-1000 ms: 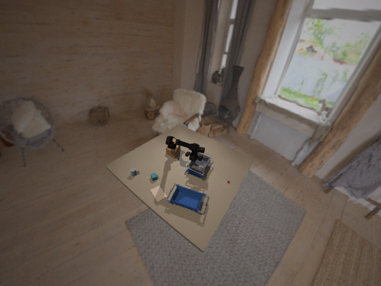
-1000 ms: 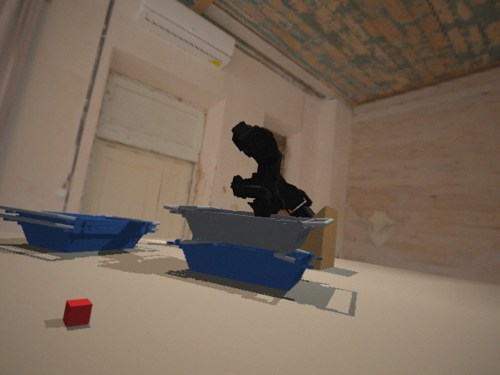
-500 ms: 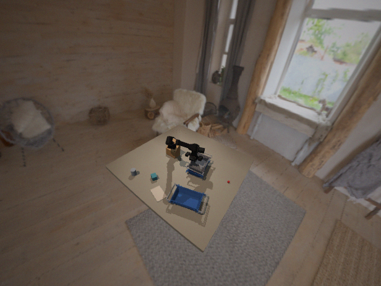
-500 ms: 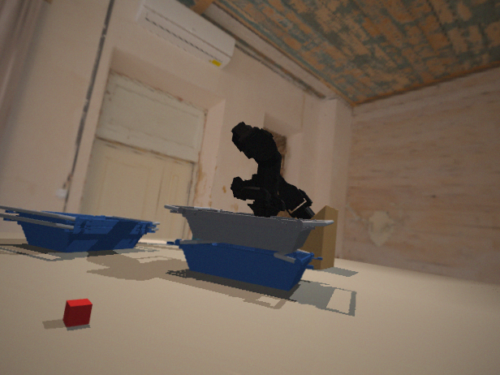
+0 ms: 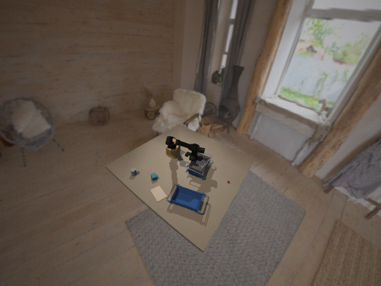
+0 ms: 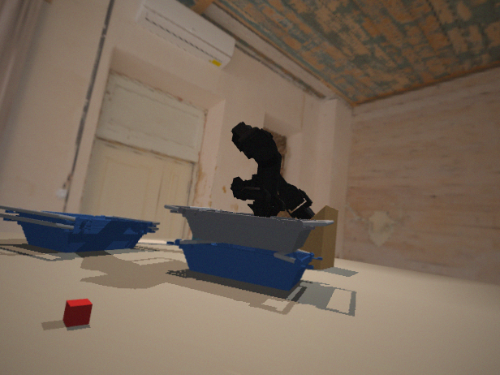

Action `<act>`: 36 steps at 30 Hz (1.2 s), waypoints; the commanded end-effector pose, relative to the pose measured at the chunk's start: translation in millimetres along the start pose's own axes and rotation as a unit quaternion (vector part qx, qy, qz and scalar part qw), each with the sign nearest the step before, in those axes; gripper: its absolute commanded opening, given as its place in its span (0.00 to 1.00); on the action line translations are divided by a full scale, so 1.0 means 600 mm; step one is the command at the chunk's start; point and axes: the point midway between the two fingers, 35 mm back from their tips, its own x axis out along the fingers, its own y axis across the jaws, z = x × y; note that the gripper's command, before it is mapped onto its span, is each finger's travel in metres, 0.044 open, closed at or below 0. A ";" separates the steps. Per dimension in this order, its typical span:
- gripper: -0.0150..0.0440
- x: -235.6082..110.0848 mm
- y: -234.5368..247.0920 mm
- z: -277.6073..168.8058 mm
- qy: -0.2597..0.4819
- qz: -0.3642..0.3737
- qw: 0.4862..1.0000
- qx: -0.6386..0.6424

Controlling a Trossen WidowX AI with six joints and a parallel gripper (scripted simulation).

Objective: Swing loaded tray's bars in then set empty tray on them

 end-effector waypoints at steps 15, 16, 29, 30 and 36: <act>0.25 0.010 -0.011 0.002 -0.001 -0.014 1.000 -0.006; 0.25 0.010 -0.011 0.002 -0.001 -0.014 1.000 -0.006; 0.25 0.007 -0.008 0.002 -0.001 -0.010 1.000 -0.004; 0.25 0.010 -0.011 0.002 -0.001 -0.014 1.000 -0.006; 0.25 0.010 -0.011 0.002 -0.001 -0.014 1.000 -0.006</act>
